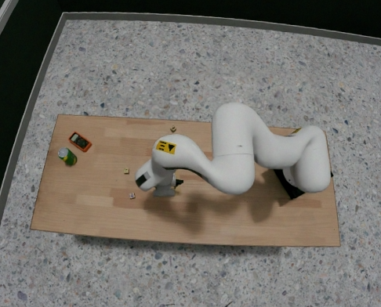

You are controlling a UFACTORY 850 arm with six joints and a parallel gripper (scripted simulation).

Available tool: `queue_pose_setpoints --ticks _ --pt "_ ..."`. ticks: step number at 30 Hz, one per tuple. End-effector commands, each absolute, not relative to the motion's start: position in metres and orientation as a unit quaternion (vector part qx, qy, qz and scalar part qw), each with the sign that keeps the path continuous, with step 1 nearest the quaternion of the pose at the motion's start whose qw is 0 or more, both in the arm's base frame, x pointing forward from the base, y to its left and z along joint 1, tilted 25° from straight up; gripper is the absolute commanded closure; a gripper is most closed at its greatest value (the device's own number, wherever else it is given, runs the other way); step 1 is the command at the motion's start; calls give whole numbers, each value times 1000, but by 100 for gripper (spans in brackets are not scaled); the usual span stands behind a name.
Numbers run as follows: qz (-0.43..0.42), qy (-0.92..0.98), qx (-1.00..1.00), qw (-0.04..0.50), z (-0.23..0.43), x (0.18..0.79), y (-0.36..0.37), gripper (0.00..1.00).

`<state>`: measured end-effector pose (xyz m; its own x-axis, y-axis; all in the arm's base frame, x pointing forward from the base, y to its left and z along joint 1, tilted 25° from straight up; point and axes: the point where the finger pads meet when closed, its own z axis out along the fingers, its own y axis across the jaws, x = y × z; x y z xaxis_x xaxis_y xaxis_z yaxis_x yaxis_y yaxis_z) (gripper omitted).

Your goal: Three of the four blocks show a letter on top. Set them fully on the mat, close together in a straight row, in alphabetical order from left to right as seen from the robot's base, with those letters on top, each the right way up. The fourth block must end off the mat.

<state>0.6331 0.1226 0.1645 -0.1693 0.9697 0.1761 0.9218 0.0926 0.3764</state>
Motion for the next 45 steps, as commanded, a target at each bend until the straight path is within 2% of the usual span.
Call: queue_pose_setpoints --ticks 1,11,21,32,45 --pt "205 737 642 59 165 634 123 0" --pt "206 732 647 57 166 636 124 0" --pt "220 673 705 33 176 664 135 0" --pt "228 529 817 -19 196 718 154 0" --pt "218 386 895 -54 211 759 163 0"
